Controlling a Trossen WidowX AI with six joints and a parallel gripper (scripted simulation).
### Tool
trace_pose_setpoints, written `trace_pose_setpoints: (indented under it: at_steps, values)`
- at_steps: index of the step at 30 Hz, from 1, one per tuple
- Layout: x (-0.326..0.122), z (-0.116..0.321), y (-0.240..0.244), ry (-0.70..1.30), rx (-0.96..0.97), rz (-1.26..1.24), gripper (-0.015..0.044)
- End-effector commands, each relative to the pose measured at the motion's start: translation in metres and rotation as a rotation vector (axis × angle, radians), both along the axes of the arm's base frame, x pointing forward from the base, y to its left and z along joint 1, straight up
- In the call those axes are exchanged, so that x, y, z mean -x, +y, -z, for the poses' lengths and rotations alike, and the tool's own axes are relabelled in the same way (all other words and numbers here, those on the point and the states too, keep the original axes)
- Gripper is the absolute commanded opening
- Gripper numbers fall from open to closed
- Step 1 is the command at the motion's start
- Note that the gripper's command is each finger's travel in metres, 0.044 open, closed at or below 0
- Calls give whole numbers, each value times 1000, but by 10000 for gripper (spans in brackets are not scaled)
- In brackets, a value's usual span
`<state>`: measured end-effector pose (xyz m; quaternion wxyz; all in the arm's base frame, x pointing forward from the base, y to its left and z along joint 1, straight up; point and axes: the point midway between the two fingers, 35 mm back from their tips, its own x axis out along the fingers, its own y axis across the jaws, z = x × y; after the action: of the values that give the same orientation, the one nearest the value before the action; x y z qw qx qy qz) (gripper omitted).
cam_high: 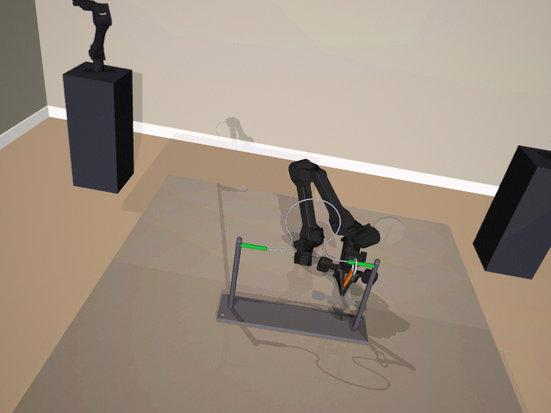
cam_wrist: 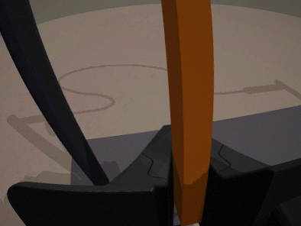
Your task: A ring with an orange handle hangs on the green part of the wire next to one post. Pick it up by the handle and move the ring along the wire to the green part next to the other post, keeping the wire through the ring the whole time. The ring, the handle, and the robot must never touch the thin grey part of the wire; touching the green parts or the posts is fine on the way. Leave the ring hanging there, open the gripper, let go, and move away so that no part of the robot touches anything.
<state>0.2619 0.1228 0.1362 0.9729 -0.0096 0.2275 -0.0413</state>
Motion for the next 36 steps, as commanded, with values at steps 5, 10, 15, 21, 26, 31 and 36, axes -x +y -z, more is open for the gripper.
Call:
trace_pose_setpoints:
  at_steps: [5,10,15,21,26,31,36]
  values:
    - [0,0,0,-1,-1,3,-150]
    - [0,0,0,0,0,0,-19]
    - [0,0,0,0,0,0,113]
    - [10,-4,2,6,-2,2,160]
    - [24,-10,5,10,-4,4,160]
    - [38,-17,5,7,-3,4,160]
    - [45,-21,4,4,-2,3,160]
